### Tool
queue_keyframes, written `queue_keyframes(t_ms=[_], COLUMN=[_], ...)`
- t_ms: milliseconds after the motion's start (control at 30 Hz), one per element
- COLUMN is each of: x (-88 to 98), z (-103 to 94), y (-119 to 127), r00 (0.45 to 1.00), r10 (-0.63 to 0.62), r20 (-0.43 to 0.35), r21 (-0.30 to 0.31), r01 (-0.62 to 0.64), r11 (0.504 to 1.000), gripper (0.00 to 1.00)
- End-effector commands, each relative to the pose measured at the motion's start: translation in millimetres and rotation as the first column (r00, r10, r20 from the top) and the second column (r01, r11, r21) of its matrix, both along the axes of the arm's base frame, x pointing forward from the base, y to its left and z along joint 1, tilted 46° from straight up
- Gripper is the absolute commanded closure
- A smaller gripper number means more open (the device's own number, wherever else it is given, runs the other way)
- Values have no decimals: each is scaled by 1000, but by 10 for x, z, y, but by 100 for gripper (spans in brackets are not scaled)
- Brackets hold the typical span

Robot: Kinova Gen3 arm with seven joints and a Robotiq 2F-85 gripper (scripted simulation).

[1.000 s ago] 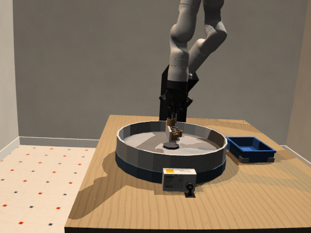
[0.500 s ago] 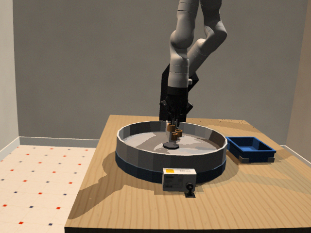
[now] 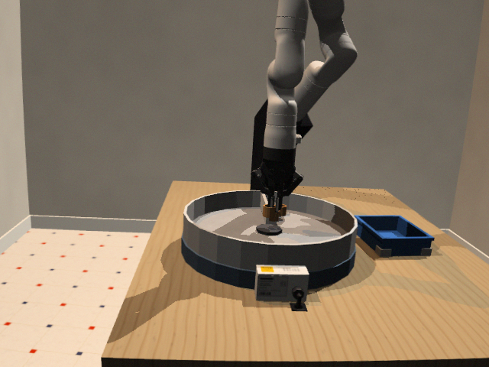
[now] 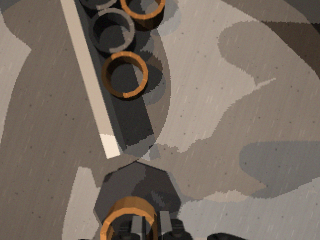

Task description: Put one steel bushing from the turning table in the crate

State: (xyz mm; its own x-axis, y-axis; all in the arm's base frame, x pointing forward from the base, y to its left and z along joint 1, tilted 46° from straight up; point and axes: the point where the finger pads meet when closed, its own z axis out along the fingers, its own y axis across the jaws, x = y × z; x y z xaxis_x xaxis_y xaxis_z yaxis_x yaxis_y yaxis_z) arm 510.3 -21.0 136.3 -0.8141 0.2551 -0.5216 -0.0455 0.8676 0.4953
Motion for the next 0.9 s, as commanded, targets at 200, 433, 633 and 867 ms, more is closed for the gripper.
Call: queue_keyframes(t_ms=[200, 433, 633, 867], x=[160, 160, 165, 172], z=[-178, -178, -180, -188], y=[118, 118, 117, 122], r00=[1000, 1000, 1000, 1000], r10=[2, 2, 2, 2], r20=[1, 1, 2, 1], r21=[-4, -4, -4, -3], r01=[-2, -2, -2, -2], r11=[1000, 1000, 1000, 1000], gripper=[100, 100, 100, 100])
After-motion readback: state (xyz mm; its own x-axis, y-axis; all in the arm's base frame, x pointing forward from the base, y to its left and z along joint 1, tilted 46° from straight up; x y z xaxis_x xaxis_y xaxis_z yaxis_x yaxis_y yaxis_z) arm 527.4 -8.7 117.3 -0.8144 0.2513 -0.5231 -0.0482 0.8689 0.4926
